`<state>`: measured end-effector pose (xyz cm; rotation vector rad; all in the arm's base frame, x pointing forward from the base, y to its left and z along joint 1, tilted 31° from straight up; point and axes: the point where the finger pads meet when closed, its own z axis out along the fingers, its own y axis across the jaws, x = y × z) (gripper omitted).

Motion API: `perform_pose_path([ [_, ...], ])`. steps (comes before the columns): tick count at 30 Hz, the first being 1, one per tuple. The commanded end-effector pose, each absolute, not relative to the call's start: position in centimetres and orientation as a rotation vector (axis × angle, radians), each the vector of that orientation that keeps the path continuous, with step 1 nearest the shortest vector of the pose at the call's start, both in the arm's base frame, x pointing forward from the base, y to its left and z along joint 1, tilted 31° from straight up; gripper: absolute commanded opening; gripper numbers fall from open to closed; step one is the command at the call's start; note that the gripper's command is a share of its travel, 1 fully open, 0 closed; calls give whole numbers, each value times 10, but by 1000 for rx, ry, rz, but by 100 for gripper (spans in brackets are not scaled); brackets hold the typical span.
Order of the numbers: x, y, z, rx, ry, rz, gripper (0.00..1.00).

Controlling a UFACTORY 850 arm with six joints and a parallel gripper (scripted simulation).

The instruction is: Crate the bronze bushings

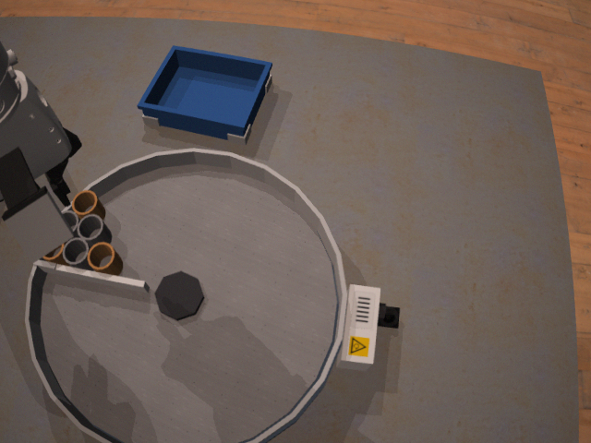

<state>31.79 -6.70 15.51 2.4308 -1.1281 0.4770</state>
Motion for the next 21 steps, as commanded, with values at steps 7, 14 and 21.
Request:
perform_pose_path([
  [7, 331, -86, 140, 2429, -1128, 481, 47],
  [14, 356, -130, 102, 2431, -1128, 478, 47],
  [21, 357, -130, 102, 2431, -1128, 478, 47],
])
